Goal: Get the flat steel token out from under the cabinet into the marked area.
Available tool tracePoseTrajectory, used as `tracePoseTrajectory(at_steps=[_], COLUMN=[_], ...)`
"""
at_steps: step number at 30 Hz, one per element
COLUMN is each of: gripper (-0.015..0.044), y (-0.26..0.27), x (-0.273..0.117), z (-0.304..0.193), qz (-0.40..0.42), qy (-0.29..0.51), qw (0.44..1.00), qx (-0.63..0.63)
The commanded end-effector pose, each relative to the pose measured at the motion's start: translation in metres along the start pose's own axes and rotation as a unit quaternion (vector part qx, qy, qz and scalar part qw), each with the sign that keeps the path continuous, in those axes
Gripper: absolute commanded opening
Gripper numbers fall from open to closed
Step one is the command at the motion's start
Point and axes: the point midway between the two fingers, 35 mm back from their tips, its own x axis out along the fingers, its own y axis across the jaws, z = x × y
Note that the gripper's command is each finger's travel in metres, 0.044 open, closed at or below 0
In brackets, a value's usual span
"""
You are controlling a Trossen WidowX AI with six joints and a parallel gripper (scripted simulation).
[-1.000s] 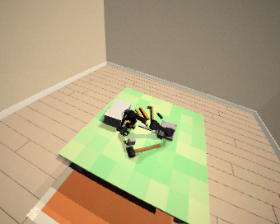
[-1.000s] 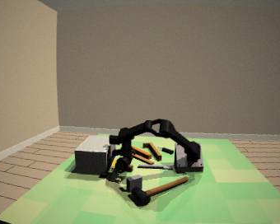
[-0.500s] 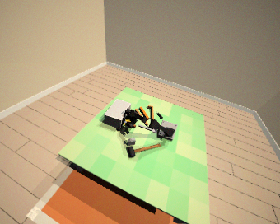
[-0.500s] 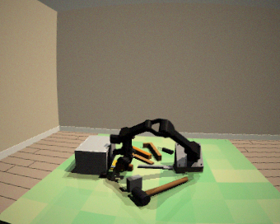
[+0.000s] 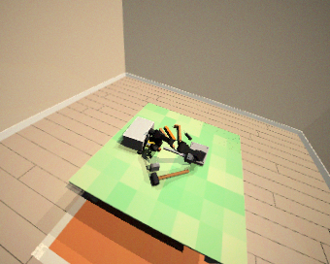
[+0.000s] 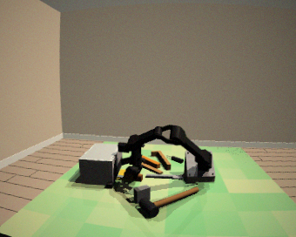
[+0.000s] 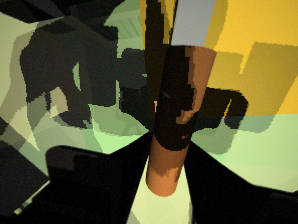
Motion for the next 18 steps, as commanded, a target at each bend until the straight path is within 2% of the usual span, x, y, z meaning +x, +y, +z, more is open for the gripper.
tracePoseTrajectory(at_steps=[1,18], gripper=[0.0,0.0], y=[-0.001,0.0], x=[0.001,0.001], z=[-0.005,-0.02], qz=[-0.001,-0.001], qy=[0.002,0.002], qw=[1.0,1.0], qx=[0.0,0.001])
